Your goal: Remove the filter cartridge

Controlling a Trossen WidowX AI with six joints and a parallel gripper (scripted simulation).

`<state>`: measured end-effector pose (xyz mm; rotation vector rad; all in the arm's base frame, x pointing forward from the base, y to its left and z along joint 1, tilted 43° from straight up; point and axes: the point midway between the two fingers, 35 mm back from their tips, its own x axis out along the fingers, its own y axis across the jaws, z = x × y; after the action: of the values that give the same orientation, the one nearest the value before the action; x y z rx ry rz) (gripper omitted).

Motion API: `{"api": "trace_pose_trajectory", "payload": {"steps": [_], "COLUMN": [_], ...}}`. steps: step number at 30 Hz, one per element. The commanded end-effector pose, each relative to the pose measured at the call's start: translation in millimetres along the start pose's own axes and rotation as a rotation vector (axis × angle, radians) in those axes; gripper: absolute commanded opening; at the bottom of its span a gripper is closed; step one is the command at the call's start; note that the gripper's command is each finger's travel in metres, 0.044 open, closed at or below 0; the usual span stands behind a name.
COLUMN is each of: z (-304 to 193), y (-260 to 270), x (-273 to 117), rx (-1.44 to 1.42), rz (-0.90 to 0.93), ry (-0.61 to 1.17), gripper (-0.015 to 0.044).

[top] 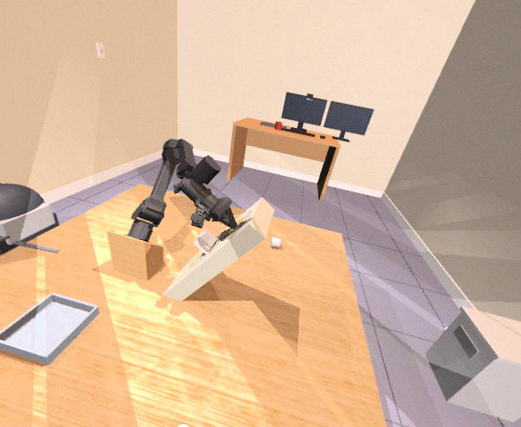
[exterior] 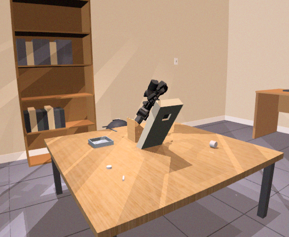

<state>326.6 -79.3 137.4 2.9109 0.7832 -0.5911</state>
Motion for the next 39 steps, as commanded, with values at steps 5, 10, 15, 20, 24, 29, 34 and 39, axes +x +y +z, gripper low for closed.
{"api": "trace_pose_trajectory", "payload": {"steps": [5,10,15,20,24,29,34,39], "z": [1.2,1.2,0.1,0.1,0.1,0.7,1.0,1.1], "y": [-0.5,-0.6,0.4,0.4,0.4,-0.2,-0.5,-0.6], "x": [5.2,6.8,3.0,3.0,3.0,5.7,7.4,8.1], "rx": [0.004,0.004,0.003,0.003,0.003,-0.077,-0.233,-0.401], "rz": [-0.002,-0.002,0.002,0.002,0.002,-0.001,-0.002,-0.003], "ry": [-0.005,-0.005,0.001,0.001,0.001,-0.002,-0.004,-0.004], "gripper": [0.0095,0.0095,0.0082,0.0048,0.0000,0.0000,0.0000,0.0000]}}
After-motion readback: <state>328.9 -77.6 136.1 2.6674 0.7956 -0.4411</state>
